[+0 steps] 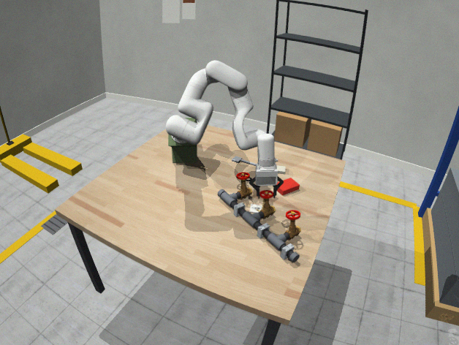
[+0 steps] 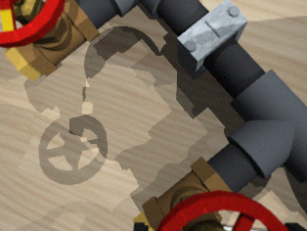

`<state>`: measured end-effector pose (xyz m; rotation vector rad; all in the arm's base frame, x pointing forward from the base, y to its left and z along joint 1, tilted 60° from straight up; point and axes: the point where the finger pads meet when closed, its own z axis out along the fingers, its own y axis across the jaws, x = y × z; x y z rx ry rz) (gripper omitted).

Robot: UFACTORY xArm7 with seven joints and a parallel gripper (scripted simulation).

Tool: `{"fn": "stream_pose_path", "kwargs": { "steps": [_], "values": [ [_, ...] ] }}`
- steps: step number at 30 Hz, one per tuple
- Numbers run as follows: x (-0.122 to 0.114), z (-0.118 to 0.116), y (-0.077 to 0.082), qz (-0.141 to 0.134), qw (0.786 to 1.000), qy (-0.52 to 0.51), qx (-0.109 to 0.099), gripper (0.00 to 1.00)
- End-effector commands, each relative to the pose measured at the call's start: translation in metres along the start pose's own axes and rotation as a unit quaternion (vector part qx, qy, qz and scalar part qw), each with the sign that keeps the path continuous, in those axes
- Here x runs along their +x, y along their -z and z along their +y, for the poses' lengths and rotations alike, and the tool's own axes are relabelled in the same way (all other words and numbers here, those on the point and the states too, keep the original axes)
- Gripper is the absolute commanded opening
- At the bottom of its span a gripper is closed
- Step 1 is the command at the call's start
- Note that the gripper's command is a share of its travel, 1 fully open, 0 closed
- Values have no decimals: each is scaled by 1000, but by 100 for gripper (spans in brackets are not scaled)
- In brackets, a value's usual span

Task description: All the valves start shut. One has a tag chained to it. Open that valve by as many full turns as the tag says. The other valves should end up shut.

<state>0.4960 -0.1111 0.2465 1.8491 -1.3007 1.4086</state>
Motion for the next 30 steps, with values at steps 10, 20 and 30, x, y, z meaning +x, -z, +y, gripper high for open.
{"fn": "stream_pose_path", "kwargs": {
  "steps": [10,20,30],
  "values": [
    [0,-2,1,0,950,311,5,0],
    [0,-2,1,4,850,527,0,0],
    [0,-2,1,6,718,696,-3,0]
  ]
}}
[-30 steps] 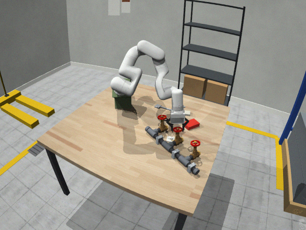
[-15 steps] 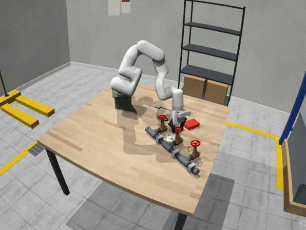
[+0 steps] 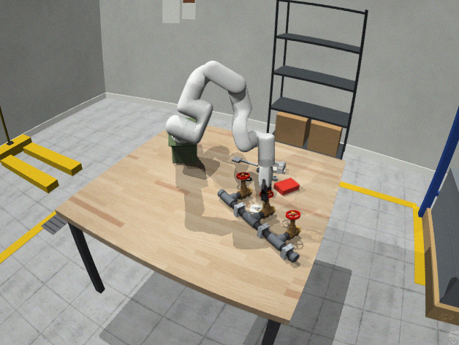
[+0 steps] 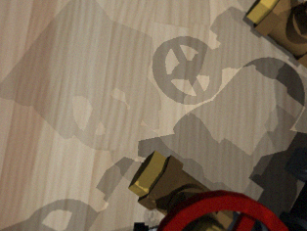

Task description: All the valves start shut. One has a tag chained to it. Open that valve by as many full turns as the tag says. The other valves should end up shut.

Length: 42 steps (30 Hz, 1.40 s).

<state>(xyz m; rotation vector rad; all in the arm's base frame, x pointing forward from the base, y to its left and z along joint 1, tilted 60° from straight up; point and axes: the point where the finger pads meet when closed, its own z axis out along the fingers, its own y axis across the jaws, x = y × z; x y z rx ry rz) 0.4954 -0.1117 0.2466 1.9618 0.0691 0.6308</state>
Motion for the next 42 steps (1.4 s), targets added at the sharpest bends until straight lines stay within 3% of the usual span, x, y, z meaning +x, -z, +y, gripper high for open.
{"fn": "stream_pose_path", "kwargs": {
  "steps": [1,7,9,10,15,24,37,38,42],
  "values": [
    [2,-1,2,7,990,139,9,0],
    [2,-1,2,10,960,280,7,0],
    [2,-1,2,10,960,280,7,0],
    [2,-1,2,11,938,347,8,0],
    [2,-1,2,13,899,437,7,0],
    [2,-1,2,19,790,613,13,0],
    [2,-1,2,19,774,633,12,0],
    [2,-1,2,19,774,633,12,100],
    [2,-1,2,19,774,633,12,100]
  ]
}}
